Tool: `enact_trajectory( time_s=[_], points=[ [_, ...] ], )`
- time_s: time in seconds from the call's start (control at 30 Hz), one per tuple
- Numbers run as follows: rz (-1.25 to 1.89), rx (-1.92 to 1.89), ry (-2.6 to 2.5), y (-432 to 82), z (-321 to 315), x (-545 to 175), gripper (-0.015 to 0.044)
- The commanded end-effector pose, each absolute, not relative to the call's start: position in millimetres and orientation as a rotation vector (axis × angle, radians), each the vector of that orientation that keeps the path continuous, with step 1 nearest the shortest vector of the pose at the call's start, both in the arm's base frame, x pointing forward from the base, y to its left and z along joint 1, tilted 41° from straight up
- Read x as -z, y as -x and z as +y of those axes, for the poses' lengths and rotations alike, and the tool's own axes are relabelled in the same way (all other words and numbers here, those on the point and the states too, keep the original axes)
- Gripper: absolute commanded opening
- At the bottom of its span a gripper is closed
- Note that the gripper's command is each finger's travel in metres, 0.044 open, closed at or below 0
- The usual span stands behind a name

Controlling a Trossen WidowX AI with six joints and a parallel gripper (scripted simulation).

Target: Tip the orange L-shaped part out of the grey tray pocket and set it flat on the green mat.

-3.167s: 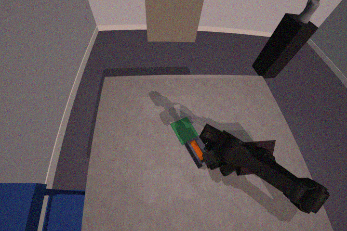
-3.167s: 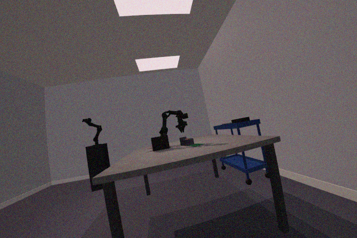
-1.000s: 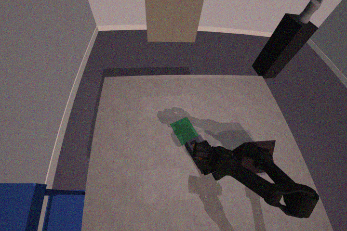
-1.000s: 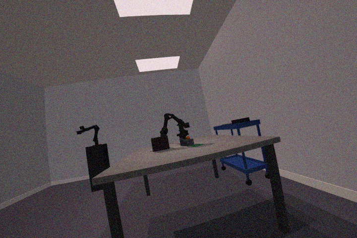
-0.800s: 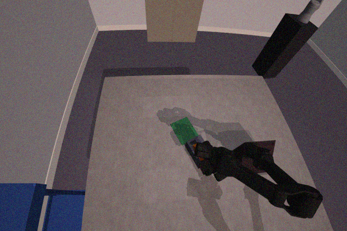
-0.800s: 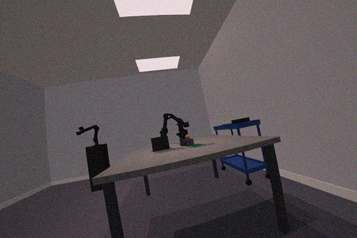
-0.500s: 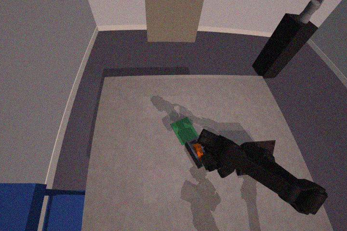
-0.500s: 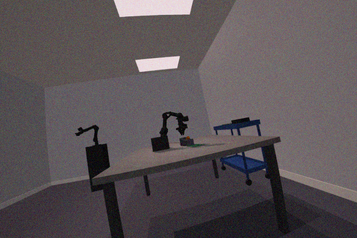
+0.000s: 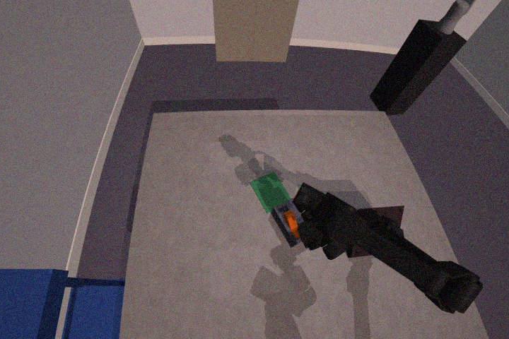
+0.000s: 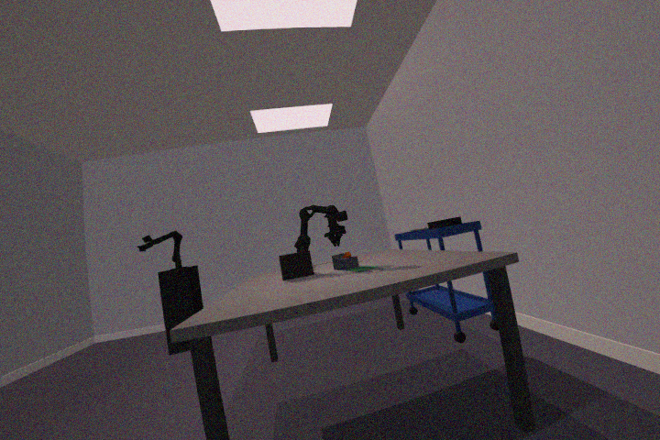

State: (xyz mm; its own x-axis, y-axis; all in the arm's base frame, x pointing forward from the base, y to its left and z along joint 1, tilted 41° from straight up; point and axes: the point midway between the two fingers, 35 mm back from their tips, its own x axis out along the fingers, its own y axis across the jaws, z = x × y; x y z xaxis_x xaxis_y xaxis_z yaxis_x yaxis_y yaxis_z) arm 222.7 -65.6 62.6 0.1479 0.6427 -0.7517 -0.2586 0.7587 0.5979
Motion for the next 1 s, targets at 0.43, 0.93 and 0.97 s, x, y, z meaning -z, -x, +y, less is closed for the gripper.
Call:
enact_trajectory(
  time_s=[0.43,0.93,0.97],
  points=[
    [1.267,-0.669,-0.366,-223,-65,-62,0.0180],
    [1.517,-0.032,-1.110,-243,-100,-43,0.0280],
    [1.531,0.044,-1.189,-244,-104,-40,0.0280]
  ],
)
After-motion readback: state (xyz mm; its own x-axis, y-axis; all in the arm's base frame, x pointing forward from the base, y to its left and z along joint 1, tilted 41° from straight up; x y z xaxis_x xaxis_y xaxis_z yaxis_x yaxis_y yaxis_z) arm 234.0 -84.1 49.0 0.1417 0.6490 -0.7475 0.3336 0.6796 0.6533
